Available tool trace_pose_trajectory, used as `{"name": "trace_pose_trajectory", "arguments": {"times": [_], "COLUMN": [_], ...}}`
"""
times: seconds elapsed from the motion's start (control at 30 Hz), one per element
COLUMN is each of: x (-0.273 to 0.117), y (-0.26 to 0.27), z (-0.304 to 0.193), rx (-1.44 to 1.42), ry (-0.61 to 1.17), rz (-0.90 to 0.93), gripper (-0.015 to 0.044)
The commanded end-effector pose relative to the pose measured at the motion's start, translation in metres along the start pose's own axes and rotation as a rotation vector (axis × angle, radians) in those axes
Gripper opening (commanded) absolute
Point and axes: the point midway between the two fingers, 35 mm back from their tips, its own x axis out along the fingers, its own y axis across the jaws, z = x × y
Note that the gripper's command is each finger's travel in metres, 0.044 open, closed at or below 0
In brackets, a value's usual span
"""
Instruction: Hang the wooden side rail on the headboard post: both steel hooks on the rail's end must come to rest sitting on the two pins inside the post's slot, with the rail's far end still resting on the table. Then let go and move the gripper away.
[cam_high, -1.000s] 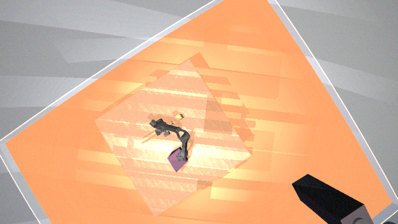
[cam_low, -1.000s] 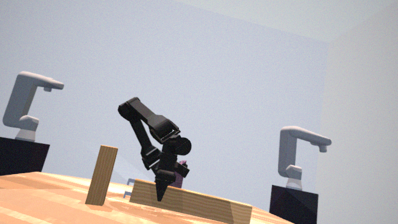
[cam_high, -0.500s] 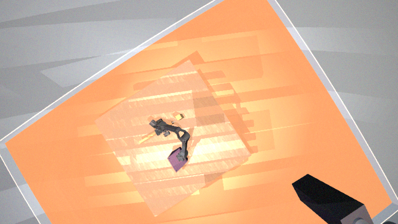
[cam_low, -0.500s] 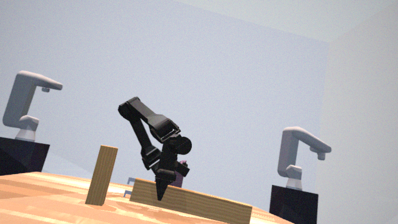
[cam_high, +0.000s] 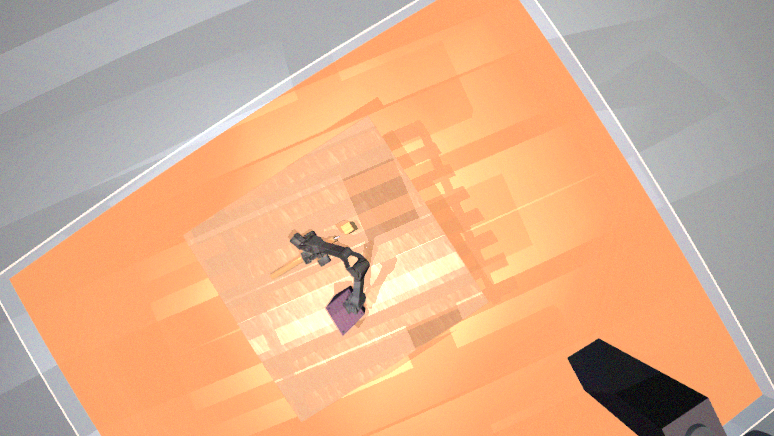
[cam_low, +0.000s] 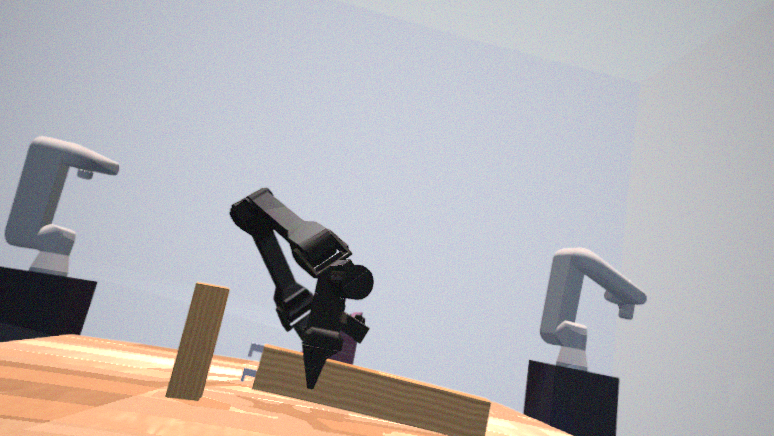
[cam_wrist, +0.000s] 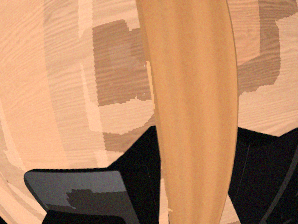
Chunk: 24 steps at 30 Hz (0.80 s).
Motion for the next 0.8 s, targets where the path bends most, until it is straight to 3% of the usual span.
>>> {"name": "trace_pose_trajectory", "arguments": {"times": [0.0, 0.77], "x": [-0.0089, -0.0086], "y": [-0.0045, -0.0063], "z": [0.0000, -0.0017], "rx": [0.010, 0.010], "ry": [-0.014, -0.014], "rz": [-0.021, -0.021], "gripper": [0.0000, 0.0000]}}
